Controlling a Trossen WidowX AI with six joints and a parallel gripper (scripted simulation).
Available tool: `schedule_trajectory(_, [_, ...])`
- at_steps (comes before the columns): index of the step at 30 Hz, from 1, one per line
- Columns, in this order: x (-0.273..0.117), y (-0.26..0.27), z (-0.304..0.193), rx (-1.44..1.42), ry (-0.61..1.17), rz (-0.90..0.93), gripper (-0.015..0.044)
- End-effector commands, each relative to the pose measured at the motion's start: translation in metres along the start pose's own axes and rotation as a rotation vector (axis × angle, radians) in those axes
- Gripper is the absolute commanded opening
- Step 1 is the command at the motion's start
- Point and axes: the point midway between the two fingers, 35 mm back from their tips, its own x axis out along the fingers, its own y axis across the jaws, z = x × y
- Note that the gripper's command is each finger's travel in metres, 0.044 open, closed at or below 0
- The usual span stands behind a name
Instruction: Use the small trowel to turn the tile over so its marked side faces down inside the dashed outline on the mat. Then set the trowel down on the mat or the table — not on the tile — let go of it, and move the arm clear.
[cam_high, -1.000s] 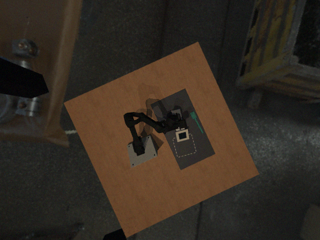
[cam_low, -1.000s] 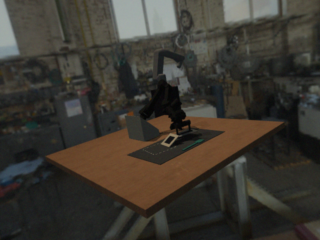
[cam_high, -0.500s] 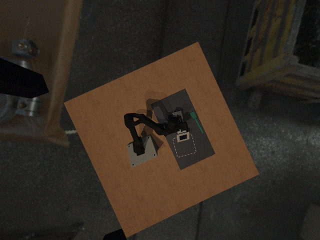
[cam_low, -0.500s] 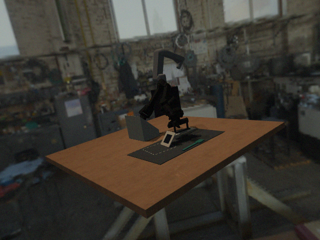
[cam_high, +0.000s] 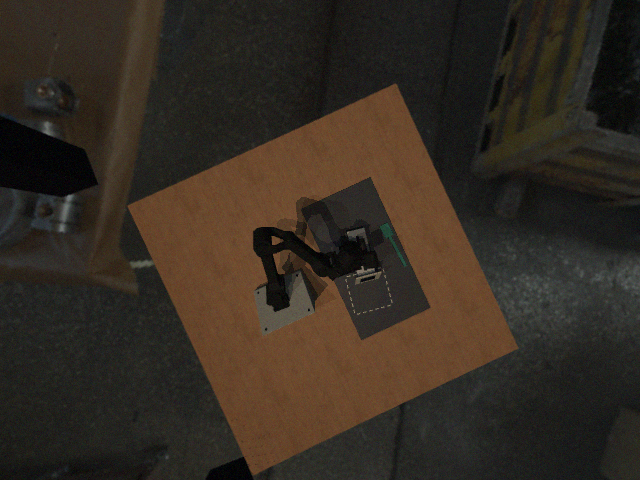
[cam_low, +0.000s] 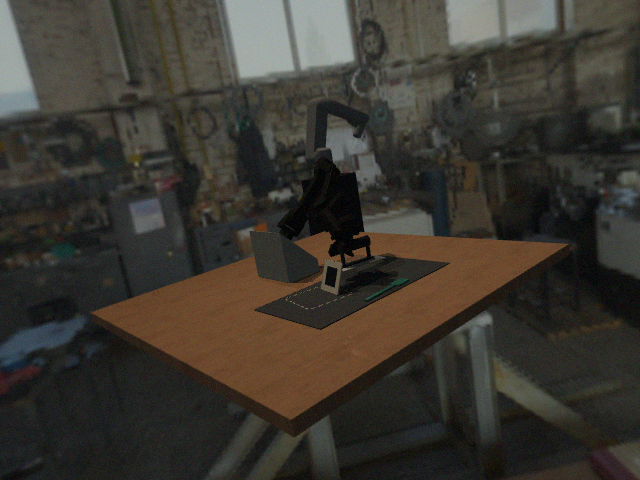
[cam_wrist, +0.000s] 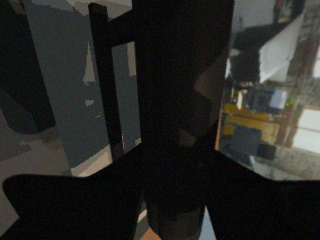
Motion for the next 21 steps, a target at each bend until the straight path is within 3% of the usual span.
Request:
schedule_trajectory(1, [-0.001, -0.002, -0.011, -0.001, 0.003, -0.009, 0.0000])
schedule_trajectory(21, [0.002, 0.001, -0.031, -0.002, 0.004, -0.010, 0.0000])
